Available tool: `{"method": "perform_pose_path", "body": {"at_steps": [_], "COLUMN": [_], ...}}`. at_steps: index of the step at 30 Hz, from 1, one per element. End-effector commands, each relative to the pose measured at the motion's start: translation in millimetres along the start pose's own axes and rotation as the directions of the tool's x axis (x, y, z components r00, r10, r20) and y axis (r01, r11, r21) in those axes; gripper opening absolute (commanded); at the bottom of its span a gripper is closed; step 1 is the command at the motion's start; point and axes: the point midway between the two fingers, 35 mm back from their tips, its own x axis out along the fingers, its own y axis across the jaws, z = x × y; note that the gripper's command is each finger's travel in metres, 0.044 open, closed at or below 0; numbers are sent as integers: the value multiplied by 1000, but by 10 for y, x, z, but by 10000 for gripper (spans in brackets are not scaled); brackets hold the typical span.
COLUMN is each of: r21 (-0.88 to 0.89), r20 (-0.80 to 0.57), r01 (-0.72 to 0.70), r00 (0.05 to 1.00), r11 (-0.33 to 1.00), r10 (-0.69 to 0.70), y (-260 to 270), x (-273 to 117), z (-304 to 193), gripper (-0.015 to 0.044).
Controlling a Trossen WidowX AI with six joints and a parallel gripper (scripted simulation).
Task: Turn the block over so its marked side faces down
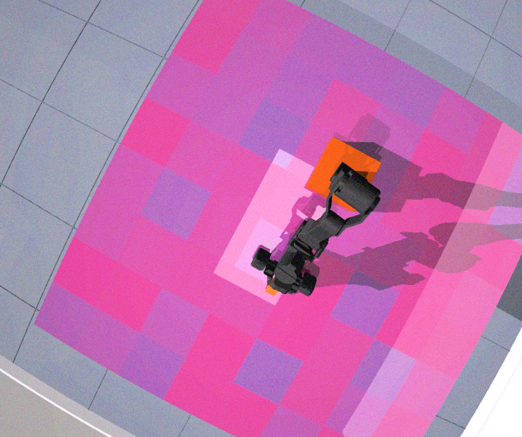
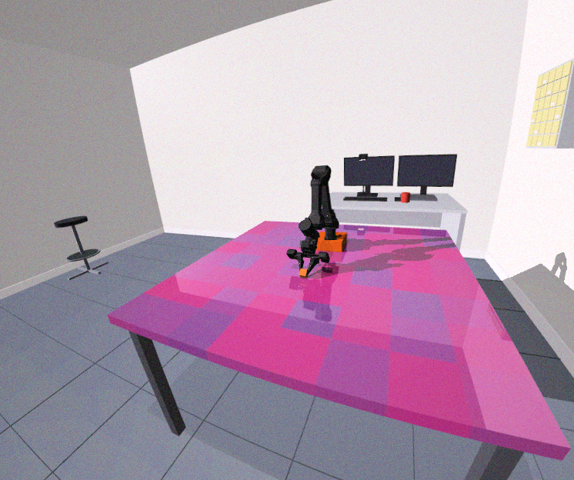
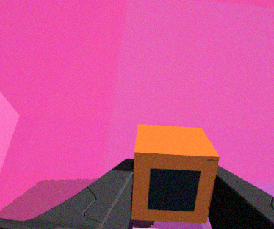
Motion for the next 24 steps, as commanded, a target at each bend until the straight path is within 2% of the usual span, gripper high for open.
{"method": "perform_pose_path", "body": {"at_steps": [1, 14, 24], "r21": [1, -8, -8], "r20": [33, 199, 233], "r01": [-4, -2, -2], "r00": [999, 980, 972], "r11": [1000, 1000, 1000], "r10": [4, 4, 4], "y": [11, 23, 25], "x": [-1, -146, -179], "z": [-116, -165, -150], "gripper": [0, 0, 0]}}
